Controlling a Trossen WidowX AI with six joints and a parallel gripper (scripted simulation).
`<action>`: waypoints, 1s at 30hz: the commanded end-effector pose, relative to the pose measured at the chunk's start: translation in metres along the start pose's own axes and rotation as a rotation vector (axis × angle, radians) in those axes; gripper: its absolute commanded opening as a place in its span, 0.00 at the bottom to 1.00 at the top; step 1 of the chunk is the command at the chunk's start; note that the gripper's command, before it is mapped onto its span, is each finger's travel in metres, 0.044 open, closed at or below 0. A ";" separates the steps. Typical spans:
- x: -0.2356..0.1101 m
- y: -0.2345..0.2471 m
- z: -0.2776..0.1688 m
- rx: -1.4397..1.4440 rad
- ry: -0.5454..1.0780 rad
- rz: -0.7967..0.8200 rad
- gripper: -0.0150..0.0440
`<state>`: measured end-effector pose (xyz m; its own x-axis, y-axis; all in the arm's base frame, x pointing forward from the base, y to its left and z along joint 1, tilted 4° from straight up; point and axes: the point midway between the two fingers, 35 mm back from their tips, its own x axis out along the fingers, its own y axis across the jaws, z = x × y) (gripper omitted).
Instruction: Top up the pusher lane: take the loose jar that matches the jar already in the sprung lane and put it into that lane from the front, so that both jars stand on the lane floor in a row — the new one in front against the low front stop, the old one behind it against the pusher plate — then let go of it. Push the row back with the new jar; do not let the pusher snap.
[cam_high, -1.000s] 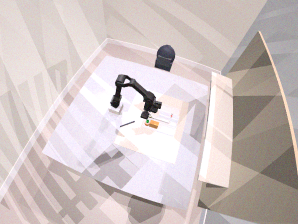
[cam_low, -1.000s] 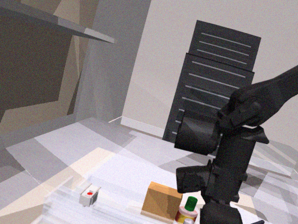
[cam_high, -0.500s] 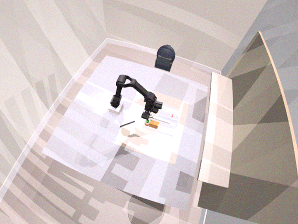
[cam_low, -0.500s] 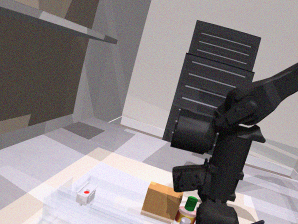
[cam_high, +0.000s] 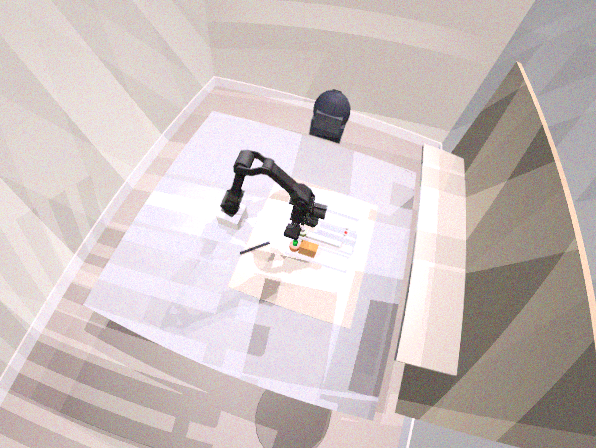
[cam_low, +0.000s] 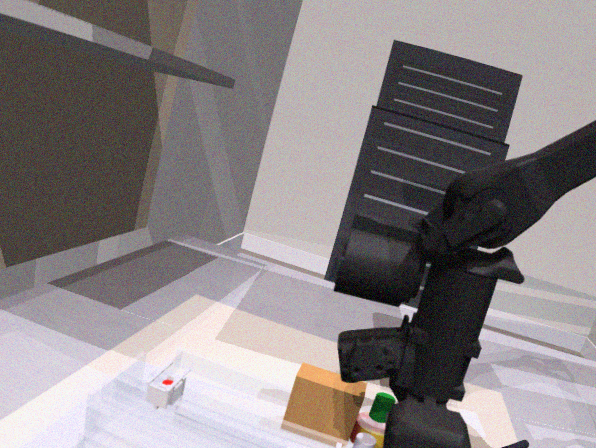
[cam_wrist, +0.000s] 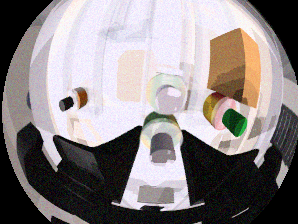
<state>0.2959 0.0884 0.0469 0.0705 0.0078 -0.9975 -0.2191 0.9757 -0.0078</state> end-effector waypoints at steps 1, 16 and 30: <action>-0.004 -0.001 0.012 0.000 -0.034 -0.002 0.25; -0.006 -0.001 0.018 0.000 -0.034 -0.002 0.25; -0.008 -0.001 0.023 0.000 -0.035 -0.002 0.25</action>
<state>0.3072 0.0905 0.0501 0.0692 0.0072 -0.9976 -0.2187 0.9758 -0.0082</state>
